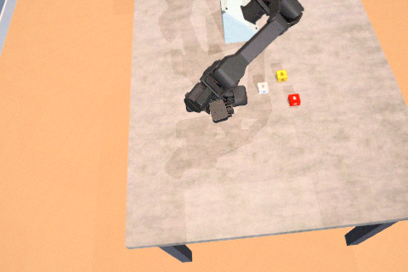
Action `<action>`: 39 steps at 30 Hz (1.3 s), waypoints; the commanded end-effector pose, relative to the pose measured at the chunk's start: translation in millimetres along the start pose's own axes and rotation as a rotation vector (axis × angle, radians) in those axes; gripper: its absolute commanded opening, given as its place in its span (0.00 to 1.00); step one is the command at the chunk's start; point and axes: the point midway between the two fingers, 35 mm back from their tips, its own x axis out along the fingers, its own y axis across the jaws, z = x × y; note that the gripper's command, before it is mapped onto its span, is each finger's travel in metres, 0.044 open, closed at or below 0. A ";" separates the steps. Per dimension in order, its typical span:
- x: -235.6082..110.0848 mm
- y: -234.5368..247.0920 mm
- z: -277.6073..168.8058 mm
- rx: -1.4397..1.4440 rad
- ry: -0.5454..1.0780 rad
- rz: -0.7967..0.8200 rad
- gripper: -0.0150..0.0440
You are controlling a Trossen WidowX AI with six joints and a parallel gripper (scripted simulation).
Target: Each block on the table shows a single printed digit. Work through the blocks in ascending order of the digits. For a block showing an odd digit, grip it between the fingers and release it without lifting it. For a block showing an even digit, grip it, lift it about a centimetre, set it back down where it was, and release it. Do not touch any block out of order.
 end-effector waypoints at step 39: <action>-129.1 73.6 -11.1 0.010 0.003 0.001 0.46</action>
